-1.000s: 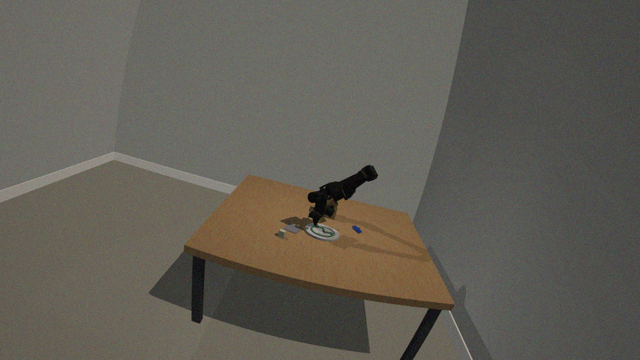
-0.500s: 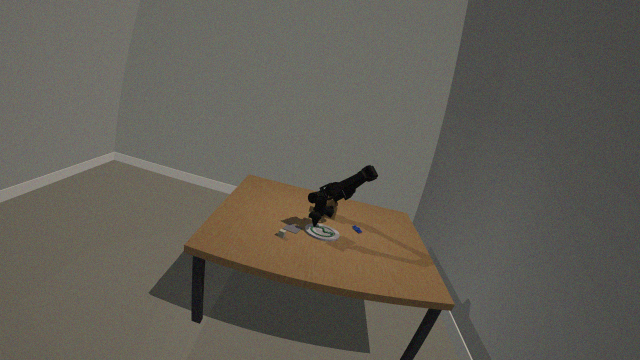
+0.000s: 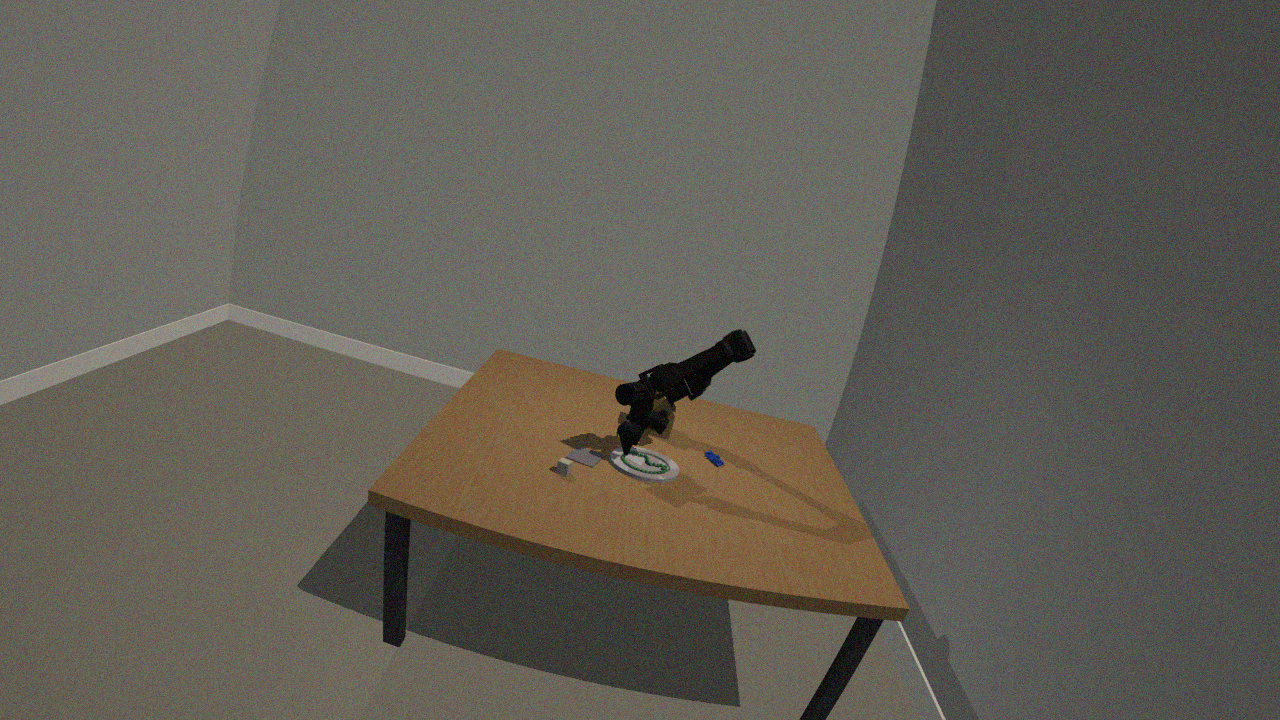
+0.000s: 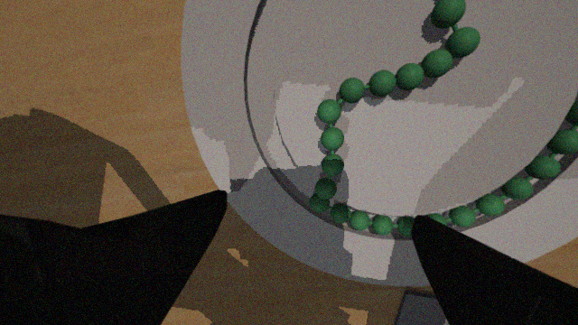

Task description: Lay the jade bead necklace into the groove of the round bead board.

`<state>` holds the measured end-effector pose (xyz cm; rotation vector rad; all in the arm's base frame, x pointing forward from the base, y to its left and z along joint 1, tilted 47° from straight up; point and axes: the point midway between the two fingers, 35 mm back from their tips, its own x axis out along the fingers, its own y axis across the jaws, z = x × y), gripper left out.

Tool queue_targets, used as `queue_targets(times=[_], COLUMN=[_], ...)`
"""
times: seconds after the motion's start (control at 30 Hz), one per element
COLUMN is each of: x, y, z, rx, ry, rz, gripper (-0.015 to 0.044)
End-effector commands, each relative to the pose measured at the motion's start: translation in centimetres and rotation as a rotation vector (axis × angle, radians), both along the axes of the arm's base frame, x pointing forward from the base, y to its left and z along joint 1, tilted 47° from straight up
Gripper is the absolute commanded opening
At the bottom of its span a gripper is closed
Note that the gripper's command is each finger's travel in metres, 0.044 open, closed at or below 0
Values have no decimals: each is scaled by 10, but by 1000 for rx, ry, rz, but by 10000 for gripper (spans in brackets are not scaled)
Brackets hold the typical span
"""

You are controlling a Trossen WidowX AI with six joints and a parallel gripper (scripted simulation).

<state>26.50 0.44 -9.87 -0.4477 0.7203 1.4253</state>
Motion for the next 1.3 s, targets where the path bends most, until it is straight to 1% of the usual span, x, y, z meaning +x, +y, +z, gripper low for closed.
queue_targets(times=[0.0,0.47,0.53,0.7,0.87,0.97,1.0,1.27], x=[1,1,1,5,5,5,6,6], y=[-1,-1,-3,-17,-15,-7,-13,-6], z=[1,1,5,30,28,21,25,19], rx=[-4,-4,-5,-7,-7,-6,-8,-7], ry=[-6,-6,8,99,103,103,96,98], rz=[4,4,-10,-96,-99,-99,-95,-97], gripper=[440,440,387,256,125,120,120,120])
